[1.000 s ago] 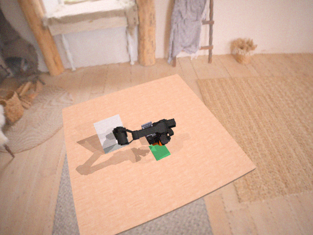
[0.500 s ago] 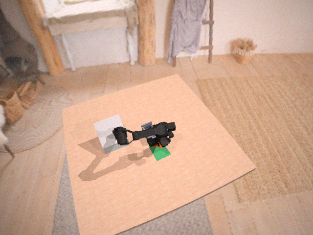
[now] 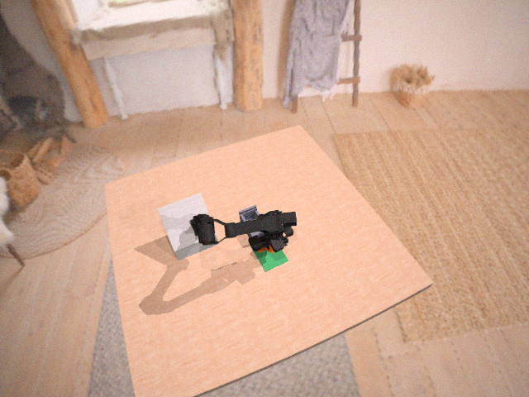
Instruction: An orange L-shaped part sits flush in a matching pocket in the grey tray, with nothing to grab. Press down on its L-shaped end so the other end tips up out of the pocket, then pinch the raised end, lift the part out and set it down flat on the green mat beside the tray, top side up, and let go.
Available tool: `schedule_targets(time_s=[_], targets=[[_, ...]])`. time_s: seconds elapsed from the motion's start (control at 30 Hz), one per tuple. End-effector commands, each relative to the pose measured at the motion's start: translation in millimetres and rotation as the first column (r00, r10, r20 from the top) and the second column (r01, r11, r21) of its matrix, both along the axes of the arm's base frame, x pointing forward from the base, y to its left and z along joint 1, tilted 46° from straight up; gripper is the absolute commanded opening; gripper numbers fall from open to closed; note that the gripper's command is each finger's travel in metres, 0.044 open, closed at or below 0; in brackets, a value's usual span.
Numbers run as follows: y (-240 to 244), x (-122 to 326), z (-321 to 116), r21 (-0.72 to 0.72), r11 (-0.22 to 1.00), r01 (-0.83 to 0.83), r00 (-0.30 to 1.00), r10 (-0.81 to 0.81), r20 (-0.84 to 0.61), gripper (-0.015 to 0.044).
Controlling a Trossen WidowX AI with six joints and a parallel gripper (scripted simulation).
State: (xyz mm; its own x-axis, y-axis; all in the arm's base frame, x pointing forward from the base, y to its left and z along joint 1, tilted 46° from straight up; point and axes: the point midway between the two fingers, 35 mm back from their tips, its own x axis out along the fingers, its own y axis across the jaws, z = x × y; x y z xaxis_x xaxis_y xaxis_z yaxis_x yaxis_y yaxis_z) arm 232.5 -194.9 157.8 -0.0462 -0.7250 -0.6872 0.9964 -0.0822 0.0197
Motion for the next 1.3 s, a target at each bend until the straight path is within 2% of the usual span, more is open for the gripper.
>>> schedule_targets(time_s=[0.0, 0.5, 0.83, 1.0, 1.13, 1.27], targets=[[-5, -1, -6, 0.005, 1.0, -0.005, 1.0, 0.005, -0.004, 0.0], [-5, -1, -6, 0.0, 1.0, 0.0, 1.0, 0.0, -0.003, 0.0], [-5, -1, -6, 0.0, 1.0, 0.0, 1.0, 0.0, -0.003, 0.0263], [19, 4, 15, 0.011, 1.0, -0.001, 1.0, 0.001, -0.002, 0.0394], [53, 5, 48, 0.012, 1.0, -0.004, 1.0, 0.004, -0.005, 0.04], [59, 4, 54, 0.01, 1.0, -0.005, 1.0, 0.005, -0.006, 0.04]])
